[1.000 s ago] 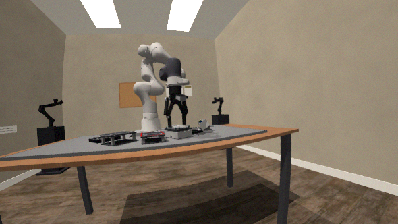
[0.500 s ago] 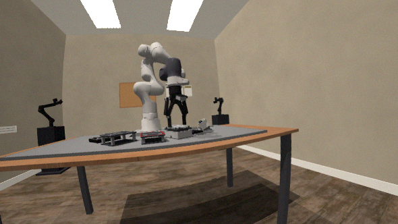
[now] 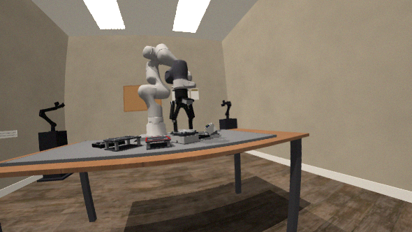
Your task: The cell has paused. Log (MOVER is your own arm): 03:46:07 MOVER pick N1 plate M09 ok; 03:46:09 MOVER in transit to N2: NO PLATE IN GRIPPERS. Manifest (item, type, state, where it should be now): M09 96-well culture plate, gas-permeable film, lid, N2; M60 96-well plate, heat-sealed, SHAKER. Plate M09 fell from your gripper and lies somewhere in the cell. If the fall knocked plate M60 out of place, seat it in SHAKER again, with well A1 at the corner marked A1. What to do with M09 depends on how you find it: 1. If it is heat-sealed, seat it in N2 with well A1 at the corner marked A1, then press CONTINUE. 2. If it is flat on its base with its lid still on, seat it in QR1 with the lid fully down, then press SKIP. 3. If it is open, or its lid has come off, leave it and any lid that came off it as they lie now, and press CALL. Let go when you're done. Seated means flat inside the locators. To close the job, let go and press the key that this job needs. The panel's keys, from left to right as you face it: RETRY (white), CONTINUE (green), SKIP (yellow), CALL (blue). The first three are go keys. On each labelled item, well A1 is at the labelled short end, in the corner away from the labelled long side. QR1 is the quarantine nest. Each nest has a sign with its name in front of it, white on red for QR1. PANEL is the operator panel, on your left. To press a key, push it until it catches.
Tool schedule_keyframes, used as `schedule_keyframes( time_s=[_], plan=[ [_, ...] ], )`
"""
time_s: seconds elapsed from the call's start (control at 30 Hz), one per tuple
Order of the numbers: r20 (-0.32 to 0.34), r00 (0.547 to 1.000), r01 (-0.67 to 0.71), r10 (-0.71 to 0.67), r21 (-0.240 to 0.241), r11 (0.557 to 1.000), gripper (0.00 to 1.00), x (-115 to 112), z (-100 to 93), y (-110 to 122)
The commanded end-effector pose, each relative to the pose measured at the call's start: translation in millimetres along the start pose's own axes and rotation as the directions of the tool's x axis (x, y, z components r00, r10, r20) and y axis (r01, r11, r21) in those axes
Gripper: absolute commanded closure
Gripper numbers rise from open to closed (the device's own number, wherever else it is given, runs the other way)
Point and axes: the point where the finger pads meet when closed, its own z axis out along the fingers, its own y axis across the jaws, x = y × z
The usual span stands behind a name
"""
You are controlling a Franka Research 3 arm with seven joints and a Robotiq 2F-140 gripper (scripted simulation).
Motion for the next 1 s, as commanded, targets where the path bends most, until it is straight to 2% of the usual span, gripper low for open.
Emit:
schedule_keyframes(
  time_s=[0.0,0.97],
  plan=[
    [0.0,1.0,0.002,-0.002,-0.001,1.0,0.3,-0.2,0.8,0.5],
    [0.0,1.0,0.002,-0.002,-0.001,1.0,0.3,-0.2,-2.8,0.5]
  ],
)
